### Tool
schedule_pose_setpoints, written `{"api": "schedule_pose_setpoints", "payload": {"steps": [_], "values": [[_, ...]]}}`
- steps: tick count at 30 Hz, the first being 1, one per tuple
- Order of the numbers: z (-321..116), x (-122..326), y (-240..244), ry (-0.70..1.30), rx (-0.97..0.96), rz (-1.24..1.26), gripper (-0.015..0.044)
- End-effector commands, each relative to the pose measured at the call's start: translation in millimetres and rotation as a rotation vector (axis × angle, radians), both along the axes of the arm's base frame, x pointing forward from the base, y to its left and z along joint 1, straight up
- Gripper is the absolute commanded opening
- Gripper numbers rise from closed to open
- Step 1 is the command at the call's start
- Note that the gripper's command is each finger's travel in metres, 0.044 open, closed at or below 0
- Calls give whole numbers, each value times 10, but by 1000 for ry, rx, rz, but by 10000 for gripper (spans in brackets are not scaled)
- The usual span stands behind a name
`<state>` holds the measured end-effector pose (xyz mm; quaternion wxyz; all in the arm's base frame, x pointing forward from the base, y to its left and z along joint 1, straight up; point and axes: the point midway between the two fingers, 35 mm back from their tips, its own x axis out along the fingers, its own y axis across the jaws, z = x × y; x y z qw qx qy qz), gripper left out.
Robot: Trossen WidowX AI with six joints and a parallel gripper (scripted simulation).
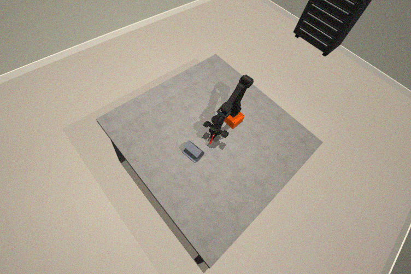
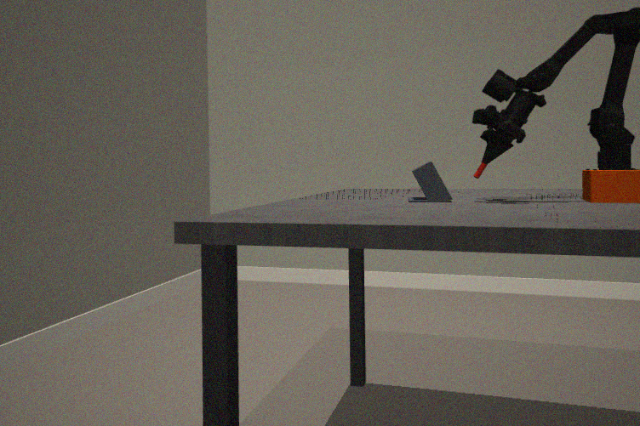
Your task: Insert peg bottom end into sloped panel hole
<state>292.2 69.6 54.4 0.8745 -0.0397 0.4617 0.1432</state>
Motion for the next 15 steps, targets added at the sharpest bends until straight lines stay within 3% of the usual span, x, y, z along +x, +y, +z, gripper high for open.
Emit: {"api": "schedule_pose_setpoints", "payload": {"steps": [1,15], "values": [[10,-6,-20,-22,5,1,0],[8,-8,-121,-90,20,-23,0]]}}
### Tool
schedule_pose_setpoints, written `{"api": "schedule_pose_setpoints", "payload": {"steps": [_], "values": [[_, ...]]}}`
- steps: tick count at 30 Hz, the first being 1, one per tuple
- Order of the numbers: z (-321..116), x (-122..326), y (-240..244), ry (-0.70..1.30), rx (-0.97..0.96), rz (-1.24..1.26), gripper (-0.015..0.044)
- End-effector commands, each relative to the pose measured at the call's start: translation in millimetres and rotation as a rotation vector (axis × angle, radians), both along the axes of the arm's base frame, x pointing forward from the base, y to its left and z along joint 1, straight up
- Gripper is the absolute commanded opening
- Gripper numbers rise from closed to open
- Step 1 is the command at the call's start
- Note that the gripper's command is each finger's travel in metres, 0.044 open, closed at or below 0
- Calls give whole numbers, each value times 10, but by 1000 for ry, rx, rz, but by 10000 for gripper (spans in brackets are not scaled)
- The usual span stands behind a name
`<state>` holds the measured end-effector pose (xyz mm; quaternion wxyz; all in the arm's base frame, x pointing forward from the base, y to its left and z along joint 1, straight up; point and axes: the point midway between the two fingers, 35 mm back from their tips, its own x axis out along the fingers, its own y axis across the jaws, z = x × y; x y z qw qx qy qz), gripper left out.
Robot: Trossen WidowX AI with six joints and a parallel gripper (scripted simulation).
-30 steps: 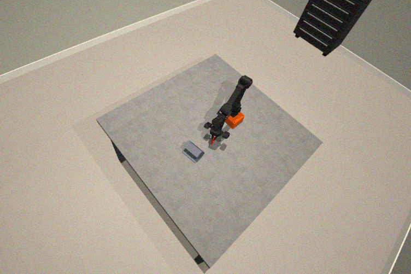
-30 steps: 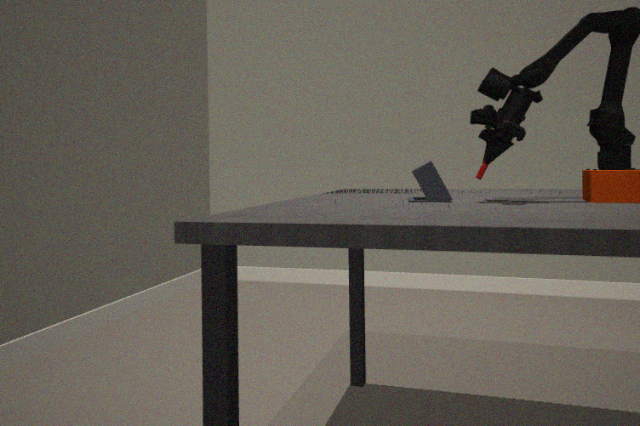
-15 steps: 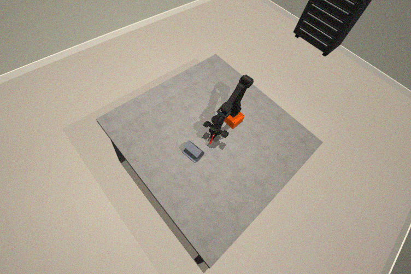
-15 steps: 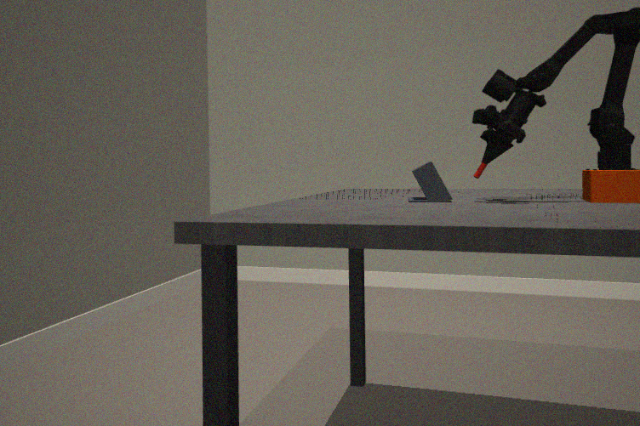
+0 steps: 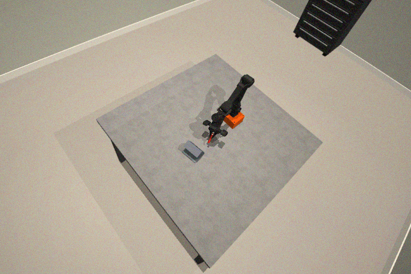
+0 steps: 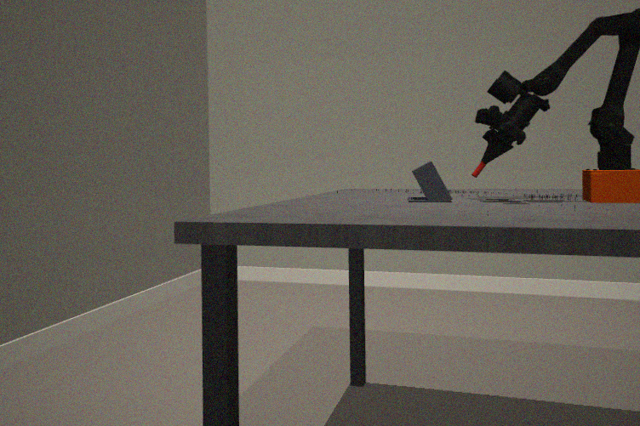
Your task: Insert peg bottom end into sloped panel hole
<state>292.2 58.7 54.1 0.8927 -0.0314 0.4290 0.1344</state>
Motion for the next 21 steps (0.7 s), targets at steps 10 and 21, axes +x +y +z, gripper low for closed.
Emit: {"api": "schedule_pose_setpoints", "payload": {"steps": [10,21], "values": [[13,-16,-84,-66,11,-14,0],[17,-32,-163,-121,18,-33,0]]}}
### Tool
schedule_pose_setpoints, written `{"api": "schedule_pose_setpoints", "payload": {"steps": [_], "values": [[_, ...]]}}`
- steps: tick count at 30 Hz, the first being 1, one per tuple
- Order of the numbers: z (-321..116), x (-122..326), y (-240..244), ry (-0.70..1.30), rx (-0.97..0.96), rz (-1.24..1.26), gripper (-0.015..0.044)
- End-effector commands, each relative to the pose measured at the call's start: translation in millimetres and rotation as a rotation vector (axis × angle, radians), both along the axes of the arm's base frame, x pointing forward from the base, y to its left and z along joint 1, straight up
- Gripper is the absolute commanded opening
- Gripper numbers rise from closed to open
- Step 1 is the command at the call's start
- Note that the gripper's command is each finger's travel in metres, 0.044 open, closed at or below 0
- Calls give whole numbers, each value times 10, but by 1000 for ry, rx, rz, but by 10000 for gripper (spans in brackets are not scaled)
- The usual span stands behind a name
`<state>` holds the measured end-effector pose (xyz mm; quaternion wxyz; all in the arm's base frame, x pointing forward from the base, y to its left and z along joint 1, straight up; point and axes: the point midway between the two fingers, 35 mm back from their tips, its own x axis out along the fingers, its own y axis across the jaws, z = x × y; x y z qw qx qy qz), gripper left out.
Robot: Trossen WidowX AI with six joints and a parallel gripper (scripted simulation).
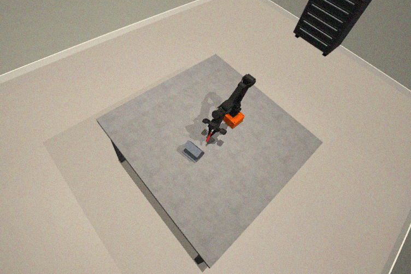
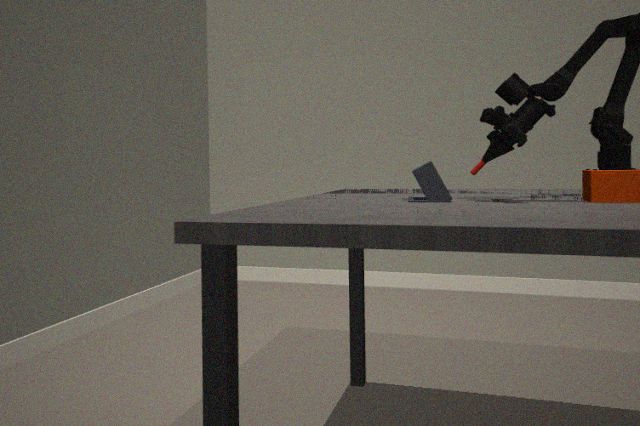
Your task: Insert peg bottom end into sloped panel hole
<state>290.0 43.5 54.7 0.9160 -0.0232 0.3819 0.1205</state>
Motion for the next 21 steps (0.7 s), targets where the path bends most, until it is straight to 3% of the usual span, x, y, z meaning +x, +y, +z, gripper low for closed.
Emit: {"api": "schedule_pose_setpoints", "payload": {"steps": [1,21], "values": [[12,-13,-19,-23,1,1,0],[28,-61,-158,-122,7,-32,0]]}}
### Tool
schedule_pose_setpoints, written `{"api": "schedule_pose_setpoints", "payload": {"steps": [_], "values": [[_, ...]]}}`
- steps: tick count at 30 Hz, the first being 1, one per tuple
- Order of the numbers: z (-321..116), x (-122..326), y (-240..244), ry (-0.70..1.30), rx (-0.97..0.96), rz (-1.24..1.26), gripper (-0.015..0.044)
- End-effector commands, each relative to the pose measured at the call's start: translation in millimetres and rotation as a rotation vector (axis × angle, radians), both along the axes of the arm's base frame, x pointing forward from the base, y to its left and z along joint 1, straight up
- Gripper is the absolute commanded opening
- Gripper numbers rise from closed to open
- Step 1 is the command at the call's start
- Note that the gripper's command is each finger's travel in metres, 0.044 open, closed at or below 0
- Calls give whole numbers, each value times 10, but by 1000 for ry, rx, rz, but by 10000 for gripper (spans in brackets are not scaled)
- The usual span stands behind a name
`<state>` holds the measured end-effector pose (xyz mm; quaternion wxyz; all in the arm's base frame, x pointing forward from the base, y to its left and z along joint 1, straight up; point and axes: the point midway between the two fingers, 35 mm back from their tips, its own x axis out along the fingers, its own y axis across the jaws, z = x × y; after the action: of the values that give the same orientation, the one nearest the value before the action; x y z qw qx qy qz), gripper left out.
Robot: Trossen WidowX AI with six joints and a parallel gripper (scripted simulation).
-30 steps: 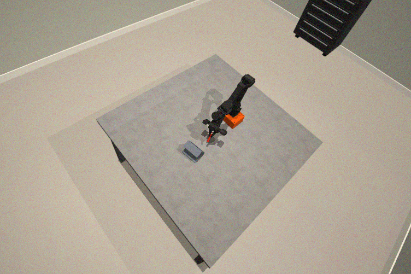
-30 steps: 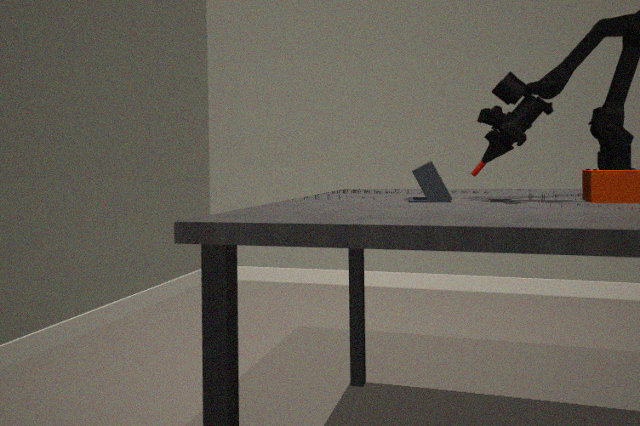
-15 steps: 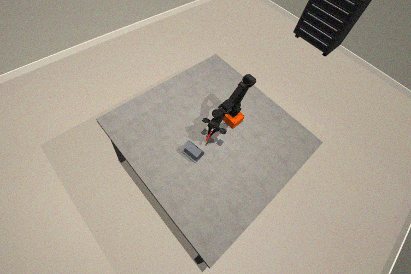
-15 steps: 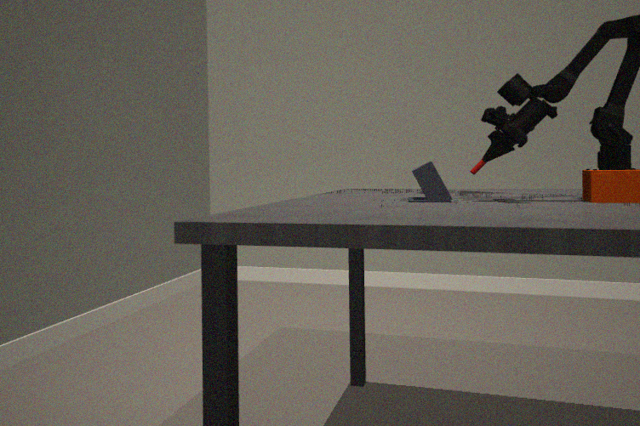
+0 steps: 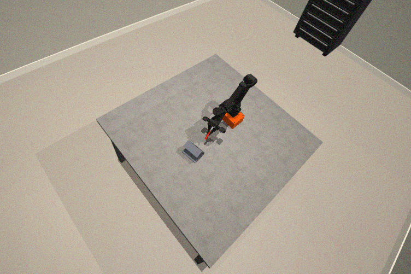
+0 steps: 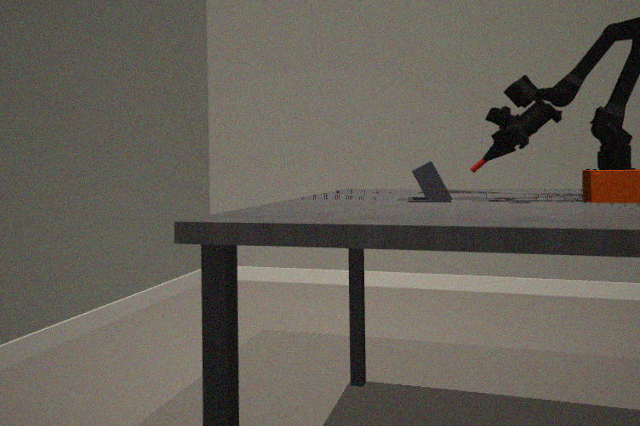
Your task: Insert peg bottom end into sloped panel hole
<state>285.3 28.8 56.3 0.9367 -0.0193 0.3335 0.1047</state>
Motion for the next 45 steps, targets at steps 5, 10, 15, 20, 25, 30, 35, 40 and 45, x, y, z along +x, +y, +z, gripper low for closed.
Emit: {"api": "schedule_pose_setpoints", "payload": {"steps": [5,10,15,20,25,30,35,40,45], "values": [[17,-29,-44,-43,-1,-6,0],[14,-13,-44,-48,-1,-7,0],[8,20,-45,-57,-2,-10,0],[1,53,-45,-66,-2,-12,0],[-7,84,-45,-75,-2,-14,0],[-15,114,-46,-85,-2,-17,0],[-24,144,-45,-94,-2,-19,0],[-34,172,-45,-103,-2,-22,0],[-43,200,-45,-112,-2,-24,0]]}}
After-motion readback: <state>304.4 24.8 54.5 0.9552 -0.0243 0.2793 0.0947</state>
